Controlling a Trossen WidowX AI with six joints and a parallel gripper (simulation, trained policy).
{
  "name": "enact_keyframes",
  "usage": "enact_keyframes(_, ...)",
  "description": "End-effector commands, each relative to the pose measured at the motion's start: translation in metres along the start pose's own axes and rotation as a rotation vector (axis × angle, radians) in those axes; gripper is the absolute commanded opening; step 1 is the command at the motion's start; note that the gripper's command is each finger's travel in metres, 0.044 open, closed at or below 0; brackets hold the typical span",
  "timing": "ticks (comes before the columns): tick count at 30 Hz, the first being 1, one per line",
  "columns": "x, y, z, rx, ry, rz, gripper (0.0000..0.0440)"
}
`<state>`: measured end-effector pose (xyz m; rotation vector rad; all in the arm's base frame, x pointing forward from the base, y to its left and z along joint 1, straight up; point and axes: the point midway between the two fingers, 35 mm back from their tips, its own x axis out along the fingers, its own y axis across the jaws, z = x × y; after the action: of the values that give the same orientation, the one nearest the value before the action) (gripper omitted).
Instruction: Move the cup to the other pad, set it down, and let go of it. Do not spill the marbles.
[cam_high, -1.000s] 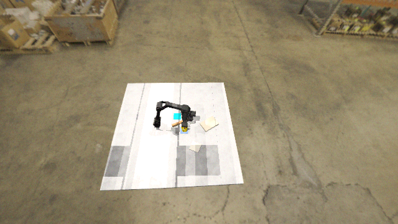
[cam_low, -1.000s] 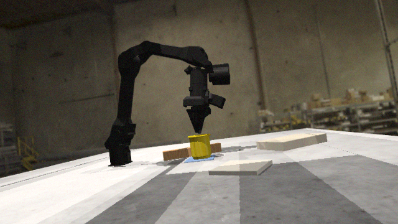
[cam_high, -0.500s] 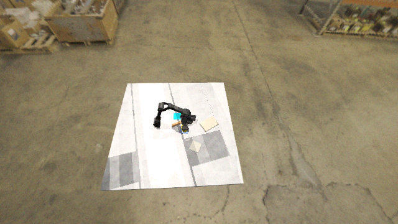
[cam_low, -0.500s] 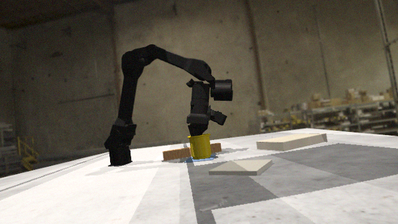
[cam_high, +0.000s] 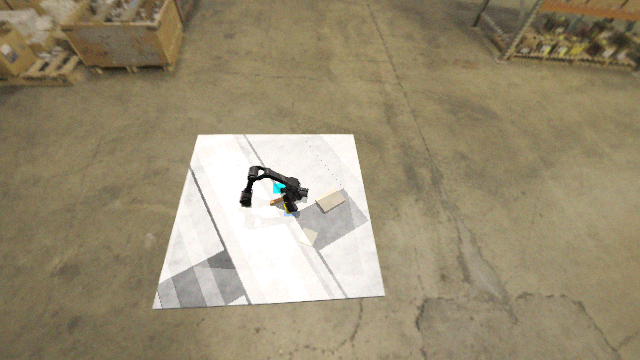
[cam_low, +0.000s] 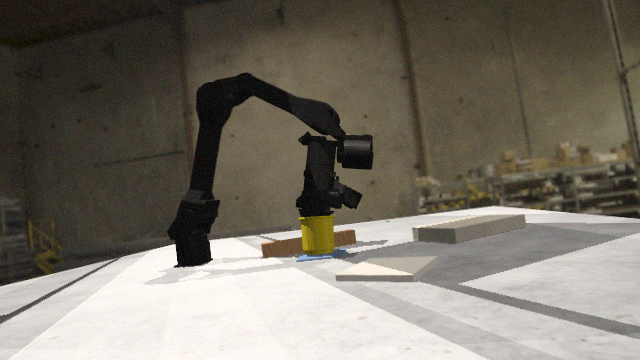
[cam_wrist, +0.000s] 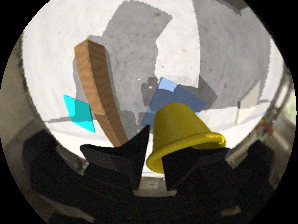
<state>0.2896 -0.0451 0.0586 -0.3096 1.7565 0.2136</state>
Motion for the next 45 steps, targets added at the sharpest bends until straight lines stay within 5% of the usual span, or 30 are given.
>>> enact_keyframes(1,-0.008,0.003,-0.003,-0.047,-0.008,0.008,0.0001)
enact_keyframes(20,-0.062,0.036,-0.016,-0.164,-0.085,-0.001,0.0)
enact_keyframes(45,-0.085,0.109,-0.001,-0.278,-0.205,-0.056,0.0)
